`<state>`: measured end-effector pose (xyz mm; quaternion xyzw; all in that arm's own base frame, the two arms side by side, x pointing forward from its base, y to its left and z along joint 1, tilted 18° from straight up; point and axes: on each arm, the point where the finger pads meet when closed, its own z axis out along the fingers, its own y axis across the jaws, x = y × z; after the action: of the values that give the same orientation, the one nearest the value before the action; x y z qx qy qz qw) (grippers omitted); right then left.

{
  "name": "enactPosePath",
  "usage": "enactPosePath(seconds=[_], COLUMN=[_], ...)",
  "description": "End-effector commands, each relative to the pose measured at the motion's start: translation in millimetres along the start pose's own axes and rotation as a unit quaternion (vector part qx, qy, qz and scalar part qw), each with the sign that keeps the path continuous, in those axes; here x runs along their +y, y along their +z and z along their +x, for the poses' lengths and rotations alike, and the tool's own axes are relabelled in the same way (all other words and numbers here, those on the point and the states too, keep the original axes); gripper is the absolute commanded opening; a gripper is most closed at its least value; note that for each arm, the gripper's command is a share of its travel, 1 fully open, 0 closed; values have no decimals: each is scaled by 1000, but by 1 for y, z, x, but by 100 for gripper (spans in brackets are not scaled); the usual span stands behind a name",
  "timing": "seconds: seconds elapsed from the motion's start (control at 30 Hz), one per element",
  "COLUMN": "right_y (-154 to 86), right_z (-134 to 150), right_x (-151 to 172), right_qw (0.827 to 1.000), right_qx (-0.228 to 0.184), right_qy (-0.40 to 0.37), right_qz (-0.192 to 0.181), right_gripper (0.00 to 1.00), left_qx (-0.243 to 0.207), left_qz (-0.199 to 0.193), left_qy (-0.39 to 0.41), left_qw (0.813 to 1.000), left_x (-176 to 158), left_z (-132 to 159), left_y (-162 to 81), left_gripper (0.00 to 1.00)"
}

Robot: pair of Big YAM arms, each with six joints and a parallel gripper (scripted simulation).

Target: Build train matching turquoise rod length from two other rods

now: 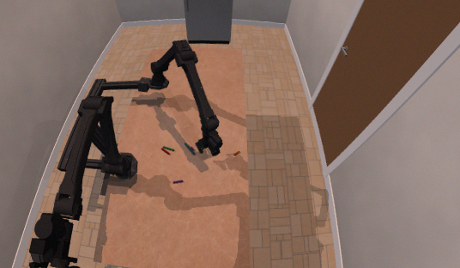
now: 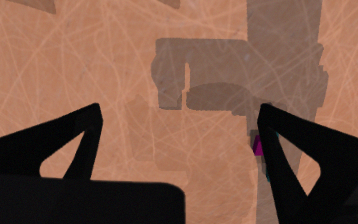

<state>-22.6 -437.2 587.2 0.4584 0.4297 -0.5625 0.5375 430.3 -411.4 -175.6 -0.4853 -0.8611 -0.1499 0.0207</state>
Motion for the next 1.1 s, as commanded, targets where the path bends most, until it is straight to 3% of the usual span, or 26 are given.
enactPosePath(seconds=[0.0,0.23,0.73,0.8,0.87,0.93,1.07], right_y=[-8,-8,-8,-8,-8,-8,-8], right_z=[-49,-49,-49,-49,-49,-49,-49], right_x=[-6,-6,-6,-6,-6,-6,-6], right_qw=[999,999,999,999,999,999,999], right_qx=[-37,-37,-37,-37,-37,-37,-37], right_qy=[-6,-6,-6,-6,-6,-6,-6], right_qz=[5,5,5,5,5,5,5], right_gripper=[100,100,100,100,100,100,100], left_qx=[-5,-5,-5,-5,-7,-4,-4], left_qz=[-1,-2,-4,-4,-8,-5,-5], left_qy=[83,147,367,367,408,430,485], left_qw=[997,989,930,930,913,903,875], left_x=[20,33,95,95,83,111,130], left_z=[-22,-32,-62,-62,-72,-69,-72], left_y=[-8,-8,-7,-7,-13,-8,-7], left_gripper=[100,100,100,100,100,100,100])
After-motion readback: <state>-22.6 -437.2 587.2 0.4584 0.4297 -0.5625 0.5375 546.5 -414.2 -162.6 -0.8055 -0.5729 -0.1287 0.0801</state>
